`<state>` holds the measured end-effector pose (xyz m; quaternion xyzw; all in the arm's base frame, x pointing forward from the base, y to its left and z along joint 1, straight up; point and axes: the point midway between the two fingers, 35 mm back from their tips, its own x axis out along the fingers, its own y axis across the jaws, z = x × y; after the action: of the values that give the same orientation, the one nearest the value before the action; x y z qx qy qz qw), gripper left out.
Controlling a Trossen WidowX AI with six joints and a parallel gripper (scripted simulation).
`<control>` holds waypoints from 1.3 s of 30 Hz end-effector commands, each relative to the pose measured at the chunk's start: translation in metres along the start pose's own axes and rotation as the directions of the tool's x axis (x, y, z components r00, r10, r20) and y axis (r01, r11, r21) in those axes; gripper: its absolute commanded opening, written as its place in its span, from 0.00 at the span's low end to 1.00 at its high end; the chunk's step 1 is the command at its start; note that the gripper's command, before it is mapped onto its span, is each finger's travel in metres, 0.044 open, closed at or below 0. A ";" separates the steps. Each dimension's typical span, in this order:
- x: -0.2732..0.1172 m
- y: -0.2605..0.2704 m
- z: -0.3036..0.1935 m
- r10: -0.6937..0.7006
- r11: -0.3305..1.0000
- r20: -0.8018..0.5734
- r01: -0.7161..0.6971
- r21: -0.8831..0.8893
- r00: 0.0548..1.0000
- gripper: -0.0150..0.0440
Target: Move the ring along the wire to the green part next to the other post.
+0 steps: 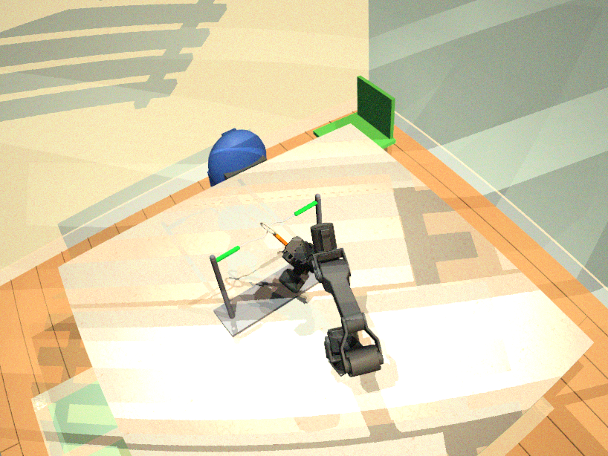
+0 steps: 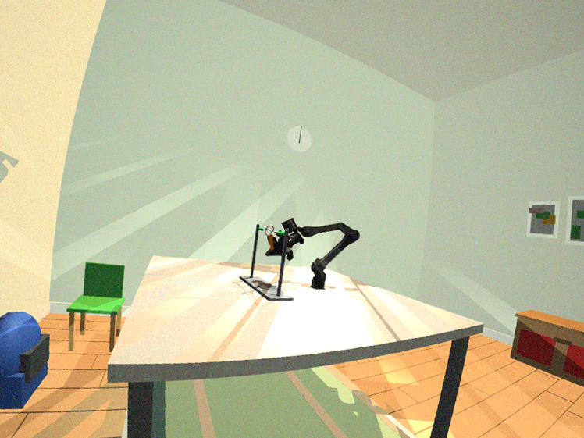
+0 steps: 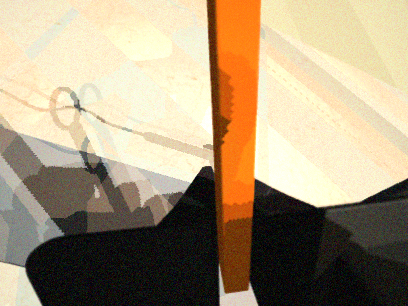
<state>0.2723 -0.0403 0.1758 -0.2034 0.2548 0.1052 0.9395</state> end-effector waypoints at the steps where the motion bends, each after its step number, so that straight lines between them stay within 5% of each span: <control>1: -0.001 0.000 0.000 0.005 1.000 -0.002 -0.005 -0.030 1.000 0.00; 39: 0.005 0.089 0.018 -0.087 0.885 -0.009 0.081 0.458 0.996 0.00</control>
<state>0.2574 0.0413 0.1583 -0.0041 0.2595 0.0116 0.9657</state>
